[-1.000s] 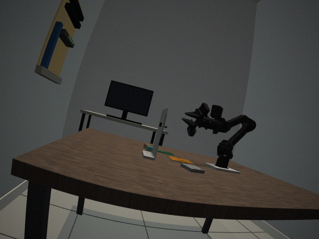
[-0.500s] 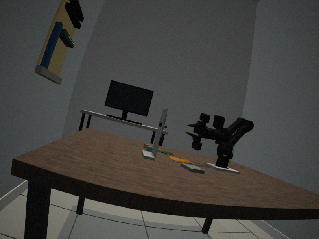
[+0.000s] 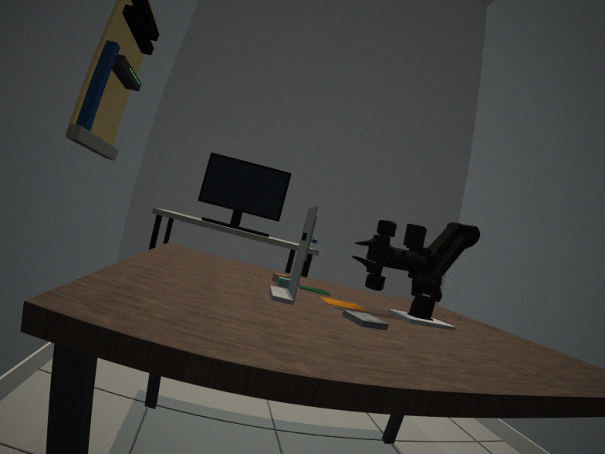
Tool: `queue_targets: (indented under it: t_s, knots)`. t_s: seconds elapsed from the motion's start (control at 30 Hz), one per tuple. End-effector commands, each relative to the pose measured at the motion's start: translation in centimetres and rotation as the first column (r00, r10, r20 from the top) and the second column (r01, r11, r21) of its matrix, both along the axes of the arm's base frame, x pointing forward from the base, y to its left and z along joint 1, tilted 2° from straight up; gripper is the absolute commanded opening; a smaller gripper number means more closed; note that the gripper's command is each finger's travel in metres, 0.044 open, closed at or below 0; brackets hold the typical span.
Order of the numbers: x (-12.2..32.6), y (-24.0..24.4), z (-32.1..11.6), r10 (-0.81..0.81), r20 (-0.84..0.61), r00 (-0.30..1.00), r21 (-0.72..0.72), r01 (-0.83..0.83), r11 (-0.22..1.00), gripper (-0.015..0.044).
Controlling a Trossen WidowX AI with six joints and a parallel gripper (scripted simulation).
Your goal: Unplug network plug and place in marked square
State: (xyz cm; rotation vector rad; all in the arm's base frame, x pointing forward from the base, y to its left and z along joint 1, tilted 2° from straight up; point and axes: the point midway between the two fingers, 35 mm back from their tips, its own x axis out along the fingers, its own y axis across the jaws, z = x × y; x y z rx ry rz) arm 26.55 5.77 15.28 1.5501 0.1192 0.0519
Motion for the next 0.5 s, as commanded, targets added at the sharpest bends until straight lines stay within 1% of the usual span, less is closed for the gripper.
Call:
queue_targets:
  t_s: [0.0,0.47]
  knots:
    - [0.6,0.0,0.1,0.004,0.003,1.000,0.005,-0.004,1.000,0.0156]
    - [3.1,-0.2,0.2,0.007,0.023,1.000,0.004,-0.007,1.000,0.0156]
